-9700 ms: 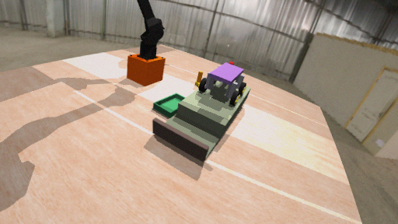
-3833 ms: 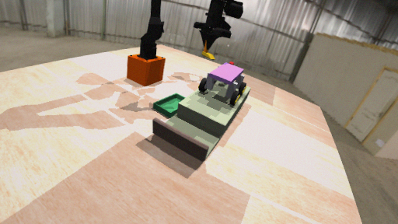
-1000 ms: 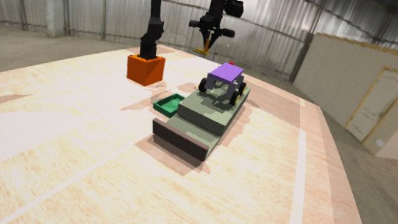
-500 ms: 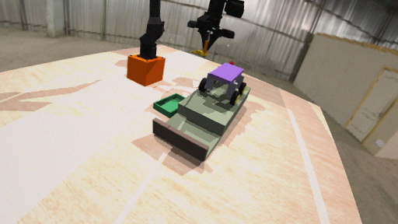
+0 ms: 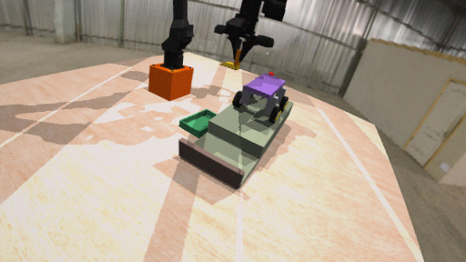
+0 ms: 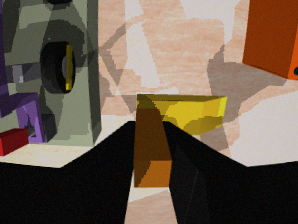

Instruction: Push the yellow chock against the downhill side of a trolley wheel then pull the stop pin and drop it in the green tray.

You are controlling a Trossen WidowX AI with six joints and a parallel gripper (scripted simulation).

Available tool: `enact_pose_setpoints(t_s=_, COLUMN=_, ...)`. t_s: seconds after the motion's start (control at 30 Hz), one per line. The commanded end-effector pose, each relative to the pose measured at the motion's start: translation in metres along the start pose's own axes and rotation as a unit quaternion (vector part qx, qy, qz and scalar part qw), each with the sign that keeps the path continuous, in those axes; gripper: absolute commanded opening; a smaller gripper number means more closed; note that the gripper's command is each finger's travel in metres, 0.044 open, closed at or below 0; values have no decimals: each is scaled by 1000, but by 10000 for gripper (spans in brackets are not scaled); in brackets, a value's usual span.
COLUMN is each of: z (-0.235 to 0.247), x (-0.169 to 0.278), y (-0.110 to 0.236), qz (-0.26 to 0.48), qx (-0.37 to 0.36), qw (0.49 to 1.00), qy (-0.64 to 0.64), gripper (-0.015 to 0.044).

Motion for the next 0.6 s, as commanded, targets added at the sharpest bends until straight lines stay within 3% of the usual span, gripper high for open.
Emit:
enact_pose_setpoints(t_s=0.0, z=0, x=-13, y=-1, qz=-2, qx=-1, qw=1000, qy=3, gripper=0)
enact_pose_setpoints(t_s=0.57, z=3, x=-73, y=-4, qz=-5, qx=-1, qw=1000, qy=3, gripper=0)
Point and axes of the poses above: the point midway between the two fingers, 35 mm back from their tips, its own y axis back along the fingers, its own z axis across the jaws, x = y × z, the point moved 10 cm from there along y, back along the fingers, and after that the axes turned 11 degrees about y, right-handed, at the moved point
